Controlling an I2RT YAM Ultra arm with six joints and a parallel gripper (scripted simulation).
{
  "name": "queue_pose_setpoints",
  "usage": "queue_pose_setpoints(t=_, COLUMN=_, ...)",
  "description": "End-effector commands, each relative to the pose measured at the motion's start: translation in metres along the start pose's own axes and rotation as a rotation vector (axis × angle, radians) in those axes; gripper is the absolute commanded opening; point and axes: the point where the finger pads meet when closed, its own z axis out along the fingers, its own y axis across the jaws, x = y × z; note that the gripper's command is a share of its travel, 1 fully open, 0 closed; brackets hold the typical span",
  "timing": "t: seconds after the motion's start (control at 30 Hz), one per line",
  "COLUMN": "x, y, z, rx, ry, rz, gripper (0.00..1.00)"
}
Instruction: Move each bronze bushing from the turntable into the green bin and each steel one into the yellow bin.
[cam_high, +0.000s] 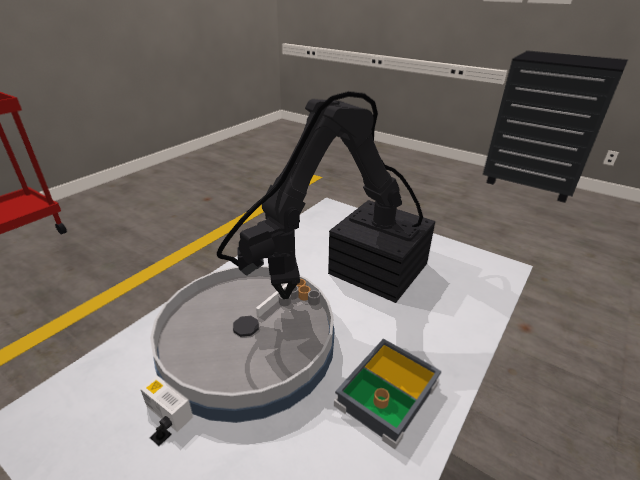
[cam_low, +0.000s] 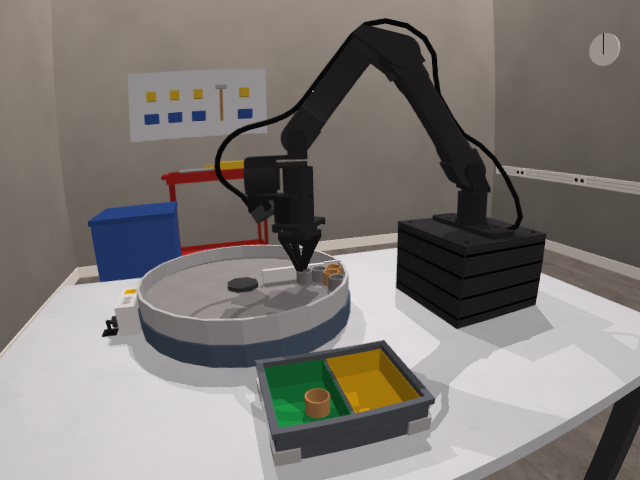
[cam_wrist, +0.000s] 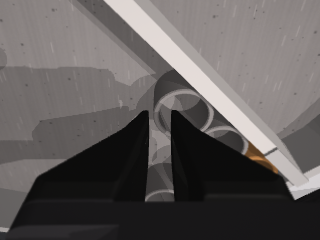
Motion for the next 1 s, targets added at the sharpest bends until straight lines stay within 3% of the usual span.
queue_pose_setpoints(t=0.0, x=-0.007, y=0.001, z=-0.009, rx=-0.021, ry=-0.025, rz=0.005, gripper=0.12)
queue_pose_setpoints(t=0.37, x=-0.006, y=0.001, z=-0.006, rx=-0.020, ry=-0.022, rz=0.005, gripper=0.12)
queue_pose_setpoints(t=0.47, x=0.003, y=-0.005, z=0.011, rx=0.000, ry=0.013, rz=0.005, gripper=0.12)
queue_pose_setpoints(t=0.63, x=-0.001, y=-0.003, z=0.015, rx=-0.005, ry=0.004, rz=0.006, gripper=0.12)
queue_pose_setpoints(t=0.77, x=-0.012, y=0.003, z=0.000, rx=-0.029, ry=-0.039, rz=0.005, gripper=0.12)
queue_pose_setpoints(t=0.97, x=-0.009, y=0.001, z=0.000, rx=-0.023, ry=-0.028, rz=0.005, gripper=0.12)
